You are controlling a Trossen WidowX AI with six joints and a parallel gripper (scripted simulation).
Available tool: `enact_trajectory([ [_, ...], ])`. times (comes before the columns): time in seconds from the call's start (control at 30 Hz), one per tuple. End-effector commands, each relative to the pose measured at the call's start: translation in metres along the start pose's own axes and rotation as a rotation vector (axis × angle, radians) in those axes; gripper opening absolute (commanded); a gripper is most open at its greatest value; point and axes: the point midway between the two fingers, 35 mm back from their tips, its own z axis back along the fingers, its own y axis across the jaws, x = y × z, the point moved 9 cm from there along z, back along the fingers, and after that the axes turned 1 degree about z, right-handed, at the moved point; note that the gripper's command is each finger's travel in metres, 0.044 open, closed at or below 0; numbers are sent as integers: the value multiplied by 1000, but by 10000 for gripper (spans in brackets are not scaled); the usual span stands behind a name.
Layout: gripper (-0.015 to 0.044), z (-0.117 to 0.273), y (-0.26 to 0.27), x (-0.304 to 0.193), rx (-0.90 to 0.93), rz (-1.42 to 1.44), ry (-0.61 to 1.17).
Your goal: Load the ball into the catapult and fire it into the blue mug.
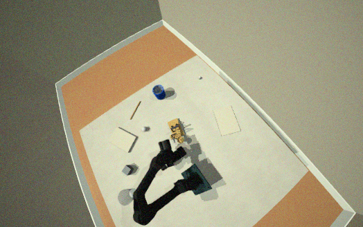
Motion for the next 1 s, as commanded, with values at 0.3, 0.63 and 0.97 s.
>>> enact_trajectory([
  [0.3,0,12,-2,2,-10,-2,0],
  [0.63,0,59,-7,5,-27,-9,-1],
  [0.97,0,109,-7,-3,-14,-11,3],
])
